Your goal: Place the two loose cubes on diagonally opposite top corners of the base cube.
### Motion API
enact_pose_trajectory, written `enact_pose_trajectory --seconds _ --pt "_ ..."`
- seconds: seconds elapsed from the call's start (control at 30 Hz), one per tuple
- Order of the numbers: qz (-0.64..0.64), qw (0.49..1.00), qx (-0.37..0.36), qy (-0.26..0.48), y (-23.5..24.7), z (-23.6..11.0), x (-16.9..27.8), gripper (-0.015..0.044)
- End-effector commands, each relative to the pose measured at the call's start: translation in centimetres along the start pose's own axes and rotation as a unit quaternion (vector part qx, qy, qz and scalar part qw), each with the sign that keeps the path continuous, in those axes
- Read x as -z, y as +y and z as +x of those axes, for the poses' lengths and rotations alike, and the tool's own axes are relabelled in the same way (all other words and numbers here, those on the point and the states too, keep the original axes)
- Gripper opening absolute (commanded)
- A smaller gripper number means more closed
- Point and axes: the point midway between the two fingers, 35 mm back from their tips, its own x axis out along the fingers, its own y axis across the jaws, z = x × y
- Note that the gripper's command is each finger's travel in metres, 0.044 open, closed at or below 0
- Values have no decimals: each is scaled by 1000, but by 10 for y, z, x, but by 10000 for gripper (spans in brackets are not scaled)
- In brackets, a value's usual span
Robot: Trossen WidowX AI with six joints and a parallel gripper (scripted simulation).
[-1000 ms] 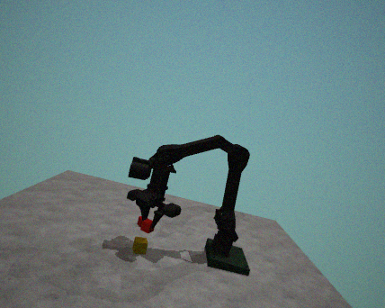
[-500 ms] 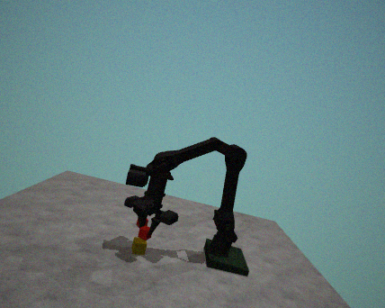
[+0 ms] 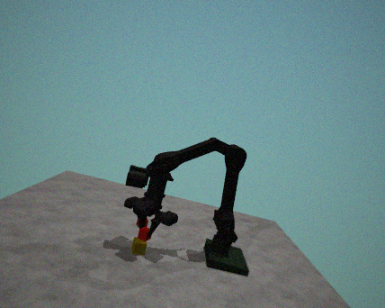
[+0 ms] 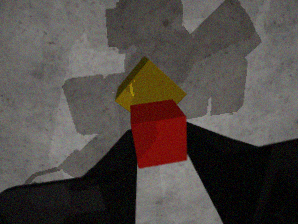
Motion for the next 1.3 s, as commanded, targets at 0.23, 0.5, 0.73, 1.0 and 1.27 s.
enact_pose_trajectory --seconds 0.23,0.5,0.73,1.0,1.27 --pt "0 1000 -1 -3 0 0 -1 157" --pt "0 1000 -1 -2 0 -2 -1 205" --pt "0 1000 0 0 0 -14 0 205" --pt "0 1000 0 0 0 -25 0 205" --pt "0 1000 0 0 0 -30 0 205"
